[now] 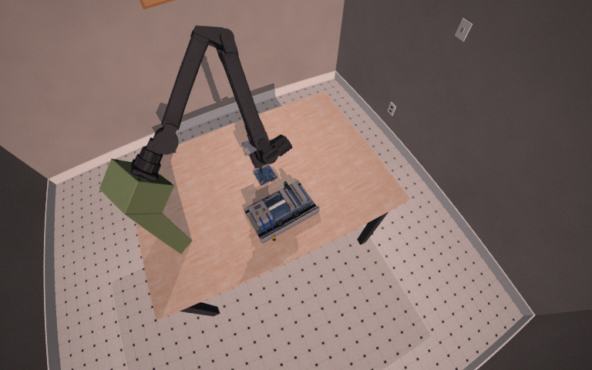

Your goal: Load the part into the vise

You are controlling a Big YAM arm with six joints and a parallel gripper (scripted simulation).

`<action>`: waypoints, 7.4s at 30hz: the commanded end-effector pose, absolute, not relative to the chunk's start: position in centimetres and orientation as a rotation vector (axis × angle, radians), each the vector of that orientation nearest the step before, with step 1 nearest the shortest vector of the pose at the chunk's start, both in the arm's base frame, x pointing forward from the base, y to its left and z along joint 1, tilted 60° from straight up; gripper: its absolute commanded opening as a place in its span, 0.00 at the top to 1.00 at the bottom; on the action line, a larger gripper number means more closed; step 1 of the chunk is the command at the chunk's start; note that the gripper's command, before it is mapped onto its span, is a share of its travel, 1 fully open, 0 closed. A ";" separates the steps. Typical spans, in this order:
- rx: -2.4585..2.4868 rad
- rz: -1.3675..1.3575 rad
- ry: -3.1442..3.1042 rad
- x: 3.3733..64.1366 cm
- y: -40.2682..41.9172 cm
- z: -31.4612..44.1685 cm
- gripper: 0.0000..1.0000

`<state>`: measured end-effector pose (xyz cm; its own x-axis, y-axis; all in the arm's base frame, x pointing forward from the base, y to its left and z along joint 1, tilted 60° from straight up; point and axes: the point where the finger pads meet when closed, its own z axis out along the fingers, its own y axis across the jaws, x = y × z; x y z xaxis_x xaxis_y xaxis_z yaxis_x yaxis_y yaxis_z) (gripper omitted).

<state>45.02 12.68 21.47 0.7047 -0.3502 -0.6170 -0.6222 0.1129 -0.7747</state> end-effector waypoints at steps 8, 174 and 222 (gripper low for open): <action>-1.466 0.267 0.779 42.8 10.5 23.3 1.00; -1.588 -0.298 1.403 45.0 13.0 21.4 1.00; -1.578 -0.337 1.385 39.9 8.8 25.7 1.00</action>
<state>40.24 9.73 24.82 0.3145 -0.8661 -0.3886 -0.6202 0.1225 -0.7748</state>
